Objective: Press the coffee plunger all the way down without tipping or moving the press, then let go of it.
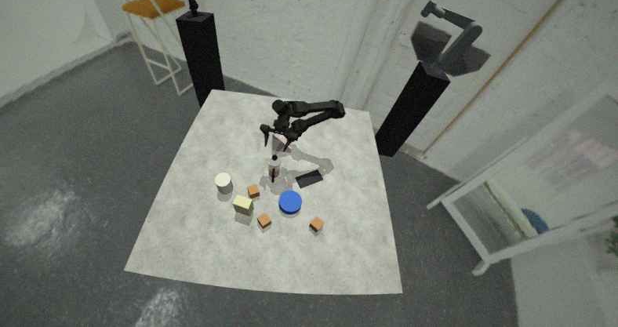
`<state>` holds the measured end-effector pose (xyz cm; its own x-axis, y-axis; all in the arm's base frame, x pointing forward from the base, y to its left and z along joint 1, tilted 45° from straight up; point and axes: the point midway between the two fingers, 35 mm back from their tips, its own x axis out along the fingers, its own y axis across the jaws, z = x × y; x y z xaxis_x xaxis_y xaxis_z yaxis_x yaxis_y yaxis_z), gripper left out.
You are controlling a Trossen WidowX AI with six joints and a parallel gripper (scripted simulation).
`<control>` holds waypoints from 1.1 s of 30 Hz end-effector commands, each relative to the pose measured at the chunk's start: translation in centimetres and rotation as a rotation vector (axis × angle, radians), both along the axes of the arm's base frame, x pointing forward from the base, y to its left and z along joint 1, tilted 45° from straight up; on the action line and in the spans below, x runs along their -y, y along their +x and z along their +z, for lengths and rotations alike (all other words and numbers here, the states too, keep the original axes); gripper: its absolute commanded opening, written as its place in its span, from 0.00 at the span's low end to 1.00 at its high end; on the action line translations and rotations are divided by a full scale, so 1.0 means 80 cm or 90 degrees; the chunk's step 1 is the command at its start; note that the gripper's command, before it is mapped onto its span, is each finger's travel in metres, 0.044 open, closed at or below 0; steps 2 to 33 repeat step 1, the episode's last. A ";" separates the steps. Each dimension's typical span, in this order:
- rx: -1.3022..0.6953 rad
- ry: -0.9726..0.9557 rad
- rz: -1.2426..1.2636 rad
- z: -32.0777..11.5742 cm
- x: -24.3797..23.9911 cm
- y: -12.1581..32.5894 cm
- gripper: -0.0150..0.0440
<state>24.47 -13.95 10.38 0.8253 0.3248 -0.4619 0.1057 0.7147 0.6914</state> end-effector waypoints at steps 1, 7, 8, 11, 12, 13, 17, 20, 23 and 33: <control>0.003 0.000 0.002 0.003 0.000 -0.002 1.00; 0.003 0.000 0.002 0.003 0.000 -0.002 1.00; 0.003 0.000 0.002 0.003 0.000 -0.002 1.00; 0.003 0.000 0.002 0.003 0.000 -0.002 1.00; 0.003 0.000 0.002 0.003 0.000 -0.002 1.00; 0.003 0.000 0.002 0.003 0.000 -0.002 1.00; 0.003 0.000 0.002 0.003 0.000 -0.002 1.00; 0.003 0.000 0.002 0.003 0.000 -0.002 1.00; 0.003 0.000 0.002 0.003 0.000 -0.002 1.00; 0.003 0.000 0.002 0.003 0.000 -0.002 1.00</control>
